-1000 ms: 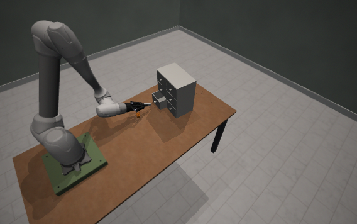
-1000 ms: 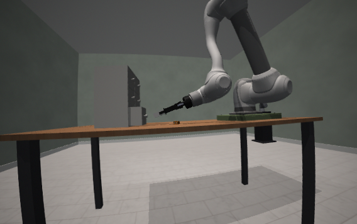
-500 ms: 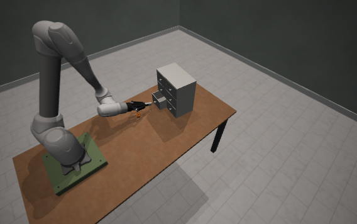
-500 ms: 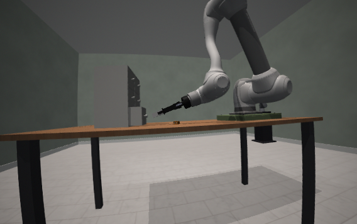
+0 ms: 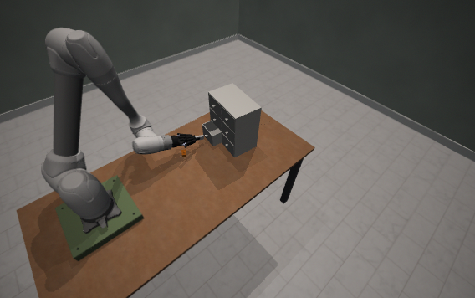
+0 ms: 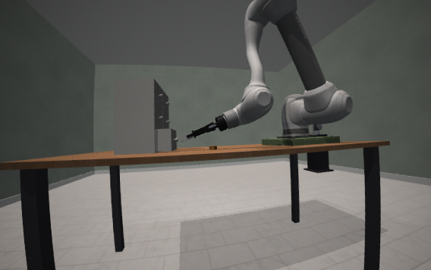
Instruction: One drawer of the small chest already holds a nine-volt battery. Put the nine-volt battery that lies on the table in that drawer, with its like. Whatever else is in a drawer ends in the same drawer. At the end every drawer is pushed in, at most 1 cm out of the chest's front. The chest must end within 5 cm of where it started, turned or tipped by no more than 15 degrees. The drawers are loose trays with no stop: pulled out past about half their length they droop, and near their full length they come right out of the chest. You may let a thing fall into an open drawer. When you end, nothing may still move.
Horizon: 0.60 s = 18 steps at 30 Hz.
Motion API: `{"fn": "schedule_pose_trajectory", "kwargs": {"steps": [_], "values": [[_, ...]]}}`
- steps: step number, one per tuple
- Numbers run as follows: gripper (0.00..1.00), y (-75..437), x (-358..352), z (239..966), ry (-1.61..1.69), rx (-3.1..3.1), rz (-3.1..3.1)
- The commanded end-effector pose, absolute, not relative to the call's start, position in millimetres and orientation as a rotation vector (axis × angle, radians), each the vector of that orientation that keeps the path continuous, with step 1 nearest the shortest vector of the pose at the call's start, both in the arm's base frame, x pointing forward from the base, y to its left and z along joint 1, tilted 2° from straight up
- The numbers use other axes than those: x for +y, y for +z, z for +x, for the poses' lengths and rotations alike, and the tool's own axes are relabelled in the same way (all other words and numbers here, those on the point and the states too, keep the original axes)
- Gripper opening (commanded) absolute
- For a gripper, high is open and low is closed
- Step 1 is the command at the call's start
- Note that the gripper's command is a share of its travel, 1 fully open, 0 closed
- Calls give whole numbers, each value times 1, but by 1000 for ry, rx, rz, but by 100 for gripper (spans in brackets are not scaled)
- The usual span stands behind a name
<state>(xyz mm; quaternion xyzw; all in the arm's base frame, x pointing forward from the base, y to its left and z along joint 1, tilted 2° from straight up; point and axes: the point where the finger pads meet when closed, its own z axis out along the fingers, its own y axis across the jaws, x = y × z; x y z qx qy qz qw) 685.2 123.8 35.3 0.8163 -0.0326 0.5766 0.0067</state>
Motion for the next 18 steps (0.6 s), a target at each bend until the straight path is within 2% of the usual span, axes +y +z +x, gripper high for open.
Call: {"fn": "schedule_pose_trajectory", "kwargs": {"steps": [1,18], "values": [[0,35,124,690,1804,-102,2554],[0,36,122,718,1804,-102,2554]]}}
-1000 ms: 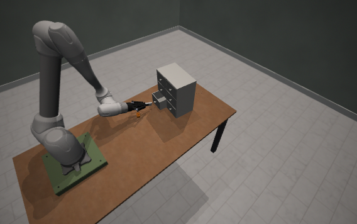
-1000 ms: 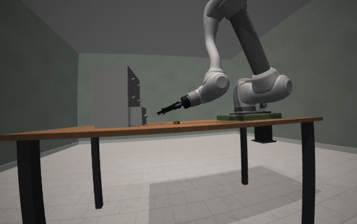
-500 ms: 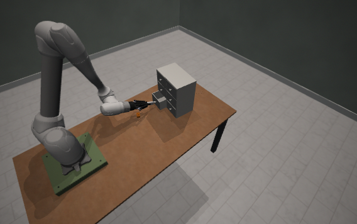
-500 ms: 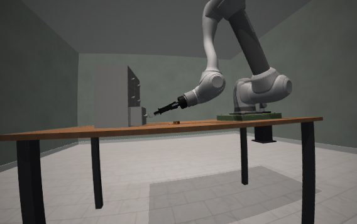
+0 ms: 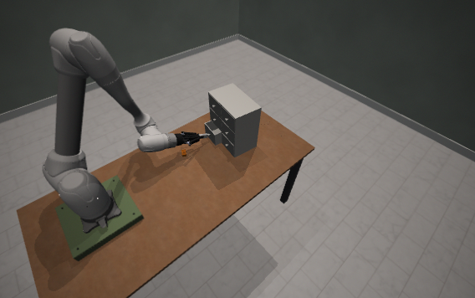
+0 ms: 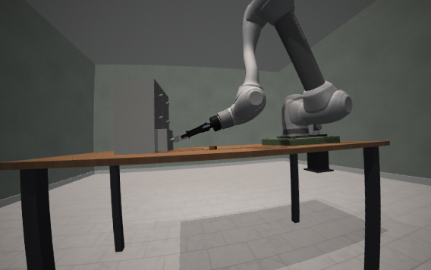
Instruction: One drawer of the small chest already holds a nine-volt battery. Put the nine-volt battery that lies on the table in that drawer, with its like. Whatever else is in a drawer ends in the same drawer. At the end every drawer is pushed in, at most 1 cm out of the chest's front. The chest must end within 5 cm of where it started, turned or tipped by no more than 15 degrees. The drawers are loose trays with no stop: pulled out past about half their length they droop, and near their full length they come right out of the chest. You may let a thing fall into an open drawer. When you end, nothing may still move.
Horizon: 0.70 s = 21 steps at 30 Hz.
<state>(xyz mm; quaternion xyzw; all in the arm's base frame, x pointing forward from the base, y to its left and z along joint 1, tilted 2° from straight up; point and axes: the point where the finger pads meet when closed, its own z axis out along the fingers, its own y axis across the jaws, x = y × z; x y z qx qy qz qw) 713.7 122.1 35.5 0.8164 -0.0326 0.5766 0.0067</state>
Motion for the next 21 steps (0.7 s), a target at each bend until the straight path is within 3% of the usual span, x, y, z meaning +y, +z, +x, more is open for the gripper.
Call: {"fn": "schedule_pose_trajectory", "kwargs": {"steps": [1,21], "values": [[0,36,122,720,1804,-102,2554],[0,36,120,746,1804,-102,2554]]}}
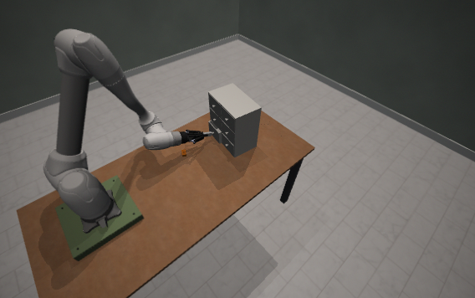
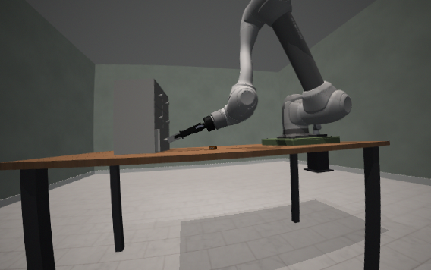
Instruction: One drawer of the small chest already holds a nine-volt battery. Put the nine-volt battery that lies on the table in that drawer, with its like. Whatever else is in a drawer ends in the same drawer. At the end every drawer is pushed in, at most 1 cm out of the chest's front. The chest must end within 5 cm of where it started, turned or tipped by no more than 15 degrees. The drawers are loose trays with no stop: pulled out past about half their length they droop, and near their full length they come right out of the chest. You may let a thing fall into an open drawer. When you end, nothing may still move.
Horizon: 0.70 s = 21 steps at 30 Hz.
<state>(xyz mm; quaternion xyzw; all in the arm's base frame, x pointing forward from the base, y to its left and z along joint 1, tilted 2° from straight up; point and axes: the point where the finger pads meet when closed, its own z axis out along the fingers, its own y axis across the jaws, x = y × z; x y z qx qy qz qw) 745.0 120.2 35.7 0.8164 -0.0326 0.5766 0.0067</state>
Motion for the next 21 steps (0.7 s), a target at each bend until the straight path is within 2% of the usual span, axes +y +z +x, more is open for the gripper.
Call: {"fn": "schedule_pose_trajectory", "kwargs": {"steps": [1,21], "values": [[0,36,120,747,1804,-102,2554],[0,36,119,762,1804,-102,2554]]}}
